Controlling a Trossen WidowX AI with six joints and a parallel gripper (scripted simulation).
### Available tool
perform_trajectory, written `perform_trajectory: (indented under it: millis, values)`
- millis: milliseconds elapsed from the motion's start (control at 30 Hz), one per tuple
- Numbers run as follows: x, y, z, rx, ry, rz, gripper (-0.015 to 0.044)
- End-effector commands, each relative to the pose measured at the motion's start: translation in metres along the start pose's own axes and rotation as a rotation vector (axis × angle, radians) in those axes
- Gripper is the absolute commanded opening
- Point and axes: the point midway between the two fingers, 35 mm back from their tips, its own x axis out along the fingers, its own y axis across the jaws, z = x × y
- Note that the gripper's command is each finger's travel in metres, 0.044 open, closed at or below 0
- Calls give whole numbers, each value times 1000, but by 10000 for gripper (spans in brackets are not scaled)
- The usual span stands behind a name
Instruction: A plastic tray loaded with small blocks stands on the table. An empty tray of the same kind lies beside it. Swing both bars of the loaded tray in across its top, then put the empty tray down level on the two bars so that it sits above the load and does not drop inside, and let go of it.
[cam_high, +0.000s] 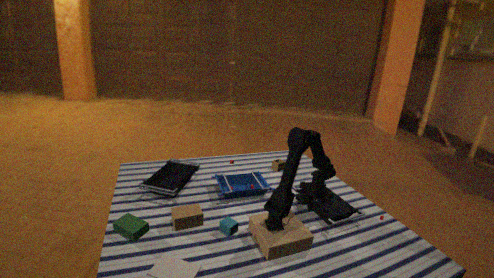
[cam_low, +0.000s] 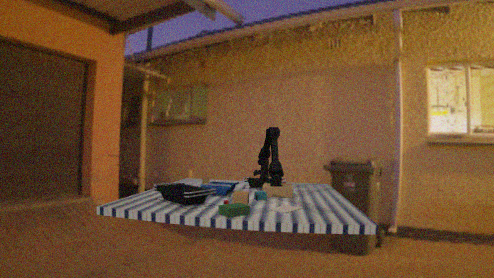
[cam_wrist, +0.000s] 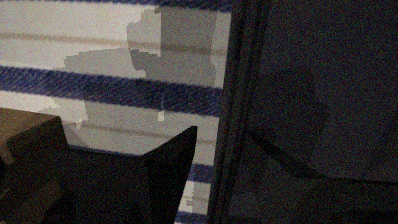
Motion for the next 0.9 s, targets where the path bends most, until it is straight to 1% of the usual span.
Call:
perform_trajectory:
  millis: [0, 633, 733, 867]
  values:
    - [0, 1, 0, -6, -3, 6, 148]
    - [-1, 1, 0, -6, -3, 6, 21]
    - [-11, 0, 1, -6, -3, 6, 1]
    - [-35, -2, 1, -6, -3, 5, 0]
